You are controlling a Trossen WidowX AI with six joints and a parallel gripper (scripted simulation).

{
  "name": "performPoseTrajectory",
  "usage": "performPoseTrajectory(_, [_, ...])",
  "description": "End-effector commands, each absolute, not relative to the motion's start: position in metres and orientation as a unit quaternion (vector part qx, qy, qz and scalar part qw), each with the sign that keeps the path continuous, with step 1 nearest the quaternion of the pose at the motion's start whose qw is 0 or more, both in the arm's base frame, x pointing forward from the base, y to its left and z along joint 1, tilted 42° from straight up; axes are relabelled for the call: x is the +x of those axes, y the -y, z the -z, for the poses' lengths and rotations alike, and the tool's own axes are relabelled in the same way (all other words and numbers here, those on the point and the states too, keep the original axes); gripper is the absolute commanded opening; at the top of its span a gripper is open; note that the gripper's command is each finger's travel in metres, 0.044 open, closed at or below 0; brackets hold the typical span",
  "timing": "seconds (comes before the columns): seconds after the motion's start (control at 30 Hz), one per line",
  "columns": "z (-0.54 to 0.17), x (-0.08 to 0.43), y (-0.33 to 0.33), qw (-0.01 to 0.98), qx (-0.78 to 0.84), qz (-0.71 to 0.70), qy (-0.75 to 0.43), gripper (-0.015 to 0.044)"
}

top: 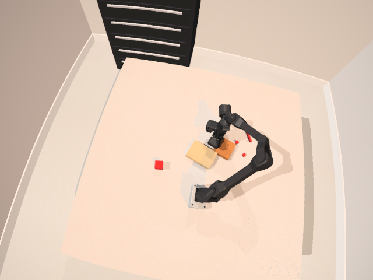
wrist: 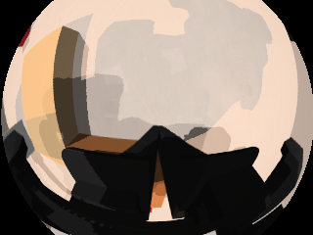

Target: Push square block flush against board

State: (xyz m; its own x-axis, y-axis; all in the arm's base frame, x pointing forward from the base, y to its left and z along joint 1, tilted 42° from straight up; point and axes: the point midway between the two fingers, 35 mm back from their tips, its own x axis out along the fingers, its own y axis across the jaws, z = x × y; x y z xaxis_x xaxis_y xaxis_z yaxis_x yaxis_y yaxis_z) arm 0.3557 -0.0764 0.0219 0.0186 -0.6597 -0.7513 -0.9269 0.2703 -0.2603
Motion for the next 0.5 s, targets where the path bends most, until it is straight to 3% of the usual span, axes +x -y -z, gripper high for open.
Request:
performPoseTrajectory(0.0, [-0.025, 0.355, 0.079, 0.413, -0.583, -0.159, -0.682, 0.0])
performPoseTrajectory(0.47, [-0.012, 0.363, 0.064, 0.413, -0.583, -0.159, -0.681, 0.0])
